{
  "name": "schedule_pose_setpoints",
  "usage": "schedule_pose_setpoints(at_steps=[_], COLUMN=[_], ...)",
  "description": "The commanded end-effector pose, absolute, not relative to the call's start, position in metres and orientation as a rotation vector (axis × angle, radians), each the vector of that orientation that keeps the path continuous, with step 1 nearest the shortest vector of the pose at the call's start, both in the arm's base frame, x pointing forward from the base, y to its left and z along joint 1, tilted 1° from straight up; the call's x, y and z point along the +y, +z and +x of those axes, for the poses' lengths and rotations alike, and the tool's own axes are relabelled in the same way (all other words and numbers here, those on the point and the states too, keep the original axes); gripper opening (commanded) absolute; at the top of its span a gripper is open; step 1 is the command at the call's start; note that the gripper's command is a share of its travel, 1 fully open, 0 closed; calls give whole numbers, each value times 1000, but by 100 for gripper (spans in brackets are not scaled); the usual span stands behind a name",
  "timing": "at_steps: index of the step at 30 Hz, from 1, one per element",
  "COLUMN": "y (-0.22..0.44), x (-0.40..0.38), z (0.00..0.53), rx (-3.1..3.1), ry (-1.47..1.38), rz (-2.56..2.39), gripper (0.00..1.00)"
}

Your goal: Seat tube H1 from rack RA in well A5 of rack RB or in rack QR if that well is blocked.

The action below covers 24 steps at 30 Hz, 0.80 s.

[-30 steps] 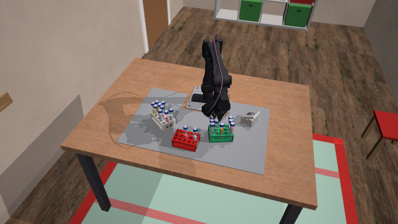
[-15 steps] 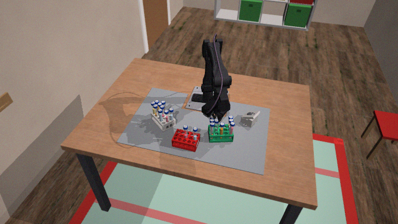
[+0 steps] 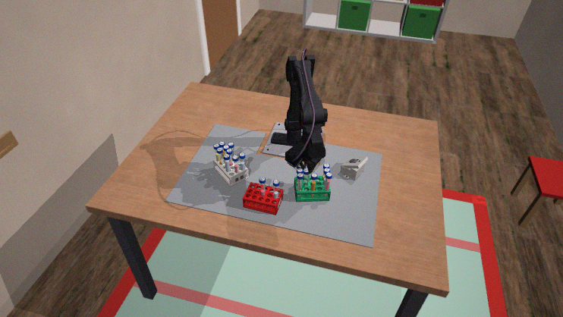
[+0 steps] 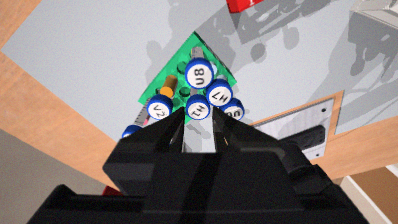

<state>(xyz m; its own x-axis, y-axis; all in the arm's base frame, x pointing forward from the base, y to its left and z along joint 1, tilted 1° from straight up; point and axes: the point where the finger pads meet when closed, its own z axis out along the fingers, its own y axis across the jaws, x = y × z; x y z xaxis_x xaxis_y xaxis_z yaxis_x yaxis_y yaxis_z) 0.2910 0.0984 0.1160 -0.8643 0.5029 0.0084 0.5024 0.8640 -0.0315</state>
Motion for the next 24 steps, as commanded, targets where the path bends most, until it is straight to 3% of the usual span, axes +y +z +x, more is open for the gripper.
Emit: schedule_pose_setpoints(at_steps=[1, 10, 11, 24], y=[125, 121, 121, 121], x=[103, 102, 102, 102], z=[296, 293, 293, 293], rx=[-3069, -3062, -3062, -3062], ry=[7, 16, 16, 16], rz=[-817, -815, -815, -813], gripper=[30, 30, 0, 0])
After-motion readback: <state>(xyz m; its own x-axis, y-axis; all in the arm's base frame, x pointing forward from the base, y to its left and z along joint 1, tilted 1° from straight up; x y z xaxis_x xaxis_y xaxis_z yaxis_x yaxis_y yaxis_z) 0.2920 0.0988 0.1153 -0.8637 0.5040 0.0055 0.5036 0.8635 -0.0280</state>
